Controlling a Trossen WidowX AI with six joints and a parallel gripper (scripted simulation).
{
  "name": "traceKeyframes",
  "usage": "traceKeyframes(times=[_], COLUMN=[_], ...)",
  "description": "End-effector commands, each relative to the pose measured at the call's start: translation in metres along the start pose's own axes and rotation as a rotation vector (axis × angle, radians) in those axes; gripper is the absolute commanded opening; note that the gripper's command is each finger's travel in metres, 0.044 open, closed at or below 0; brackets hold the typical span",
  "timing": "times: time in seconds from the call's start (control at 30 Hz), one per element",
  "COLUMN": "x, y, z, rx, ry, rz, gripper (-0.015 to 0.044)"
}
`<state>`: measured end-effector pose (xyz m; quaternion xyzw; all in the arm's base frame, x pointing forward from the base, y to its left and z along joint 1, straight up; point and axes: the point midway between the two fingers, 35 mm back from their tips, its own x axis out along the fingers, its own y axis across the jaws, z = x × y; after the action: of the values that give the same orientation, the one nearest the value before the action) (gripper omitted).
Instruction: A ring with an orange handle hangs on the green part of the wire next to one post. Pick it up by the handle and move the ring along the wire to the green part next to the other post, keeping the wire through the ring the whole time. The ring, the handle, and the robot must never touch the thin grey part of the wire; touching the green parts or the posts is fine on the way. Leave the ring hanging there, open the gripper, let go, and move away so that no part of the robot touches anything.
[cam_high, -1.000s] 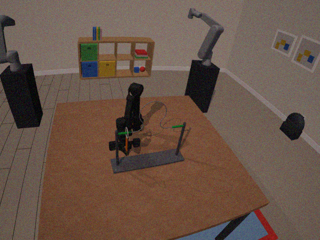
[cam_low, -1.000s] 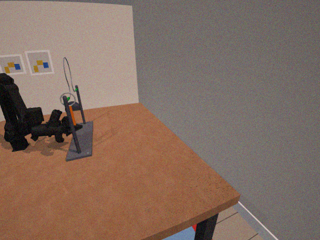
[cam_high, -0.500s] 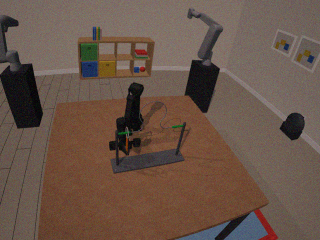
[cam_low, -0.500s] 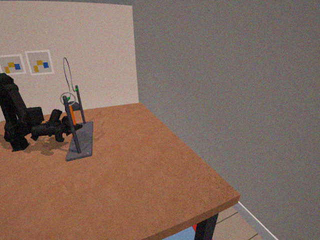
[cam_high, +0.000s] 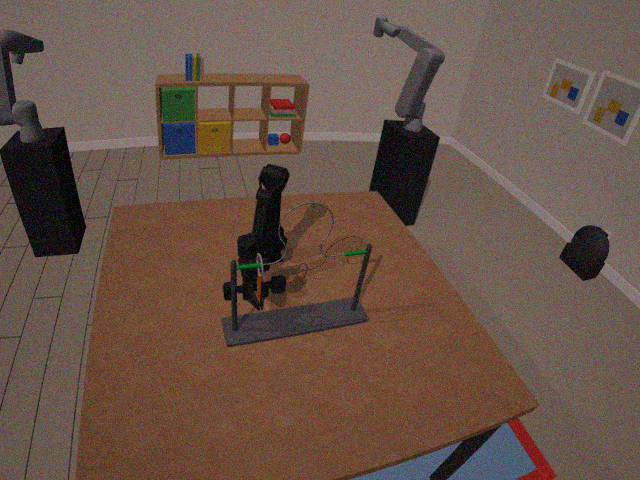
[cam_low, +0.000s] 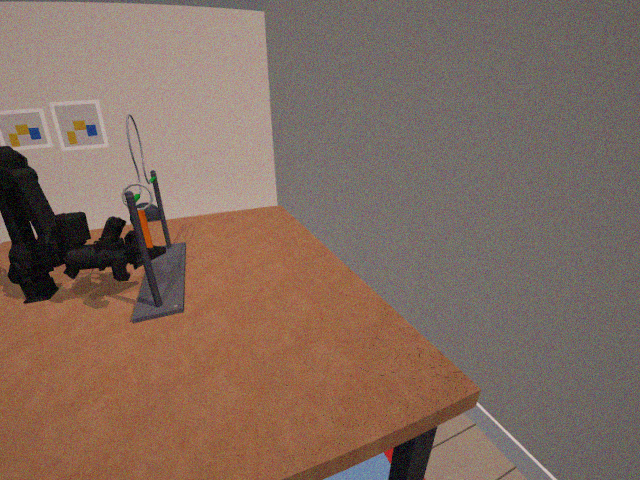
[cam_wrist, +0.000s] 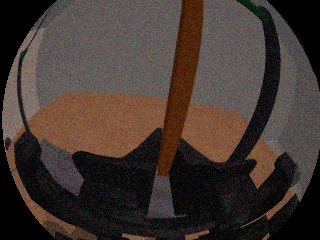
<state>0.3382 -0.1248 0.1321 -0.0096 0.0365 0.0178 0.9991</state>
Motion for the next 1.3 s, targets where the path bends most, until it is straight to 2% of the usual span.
traceKeyframes(times=[0.0, 0.67, 1.27], x=[0.000, 0.000, -0.001], y=[0.004, 0.032, 0.081], z=[0.001, 0.001, 0.009], rx=[0.004, 0.062, 0.308], ry=[-0.002, -0.001, -0.001], rz=[0.000, 0.005, 0.027], gripper=[-0.0150, -0.0150, -0.0150])
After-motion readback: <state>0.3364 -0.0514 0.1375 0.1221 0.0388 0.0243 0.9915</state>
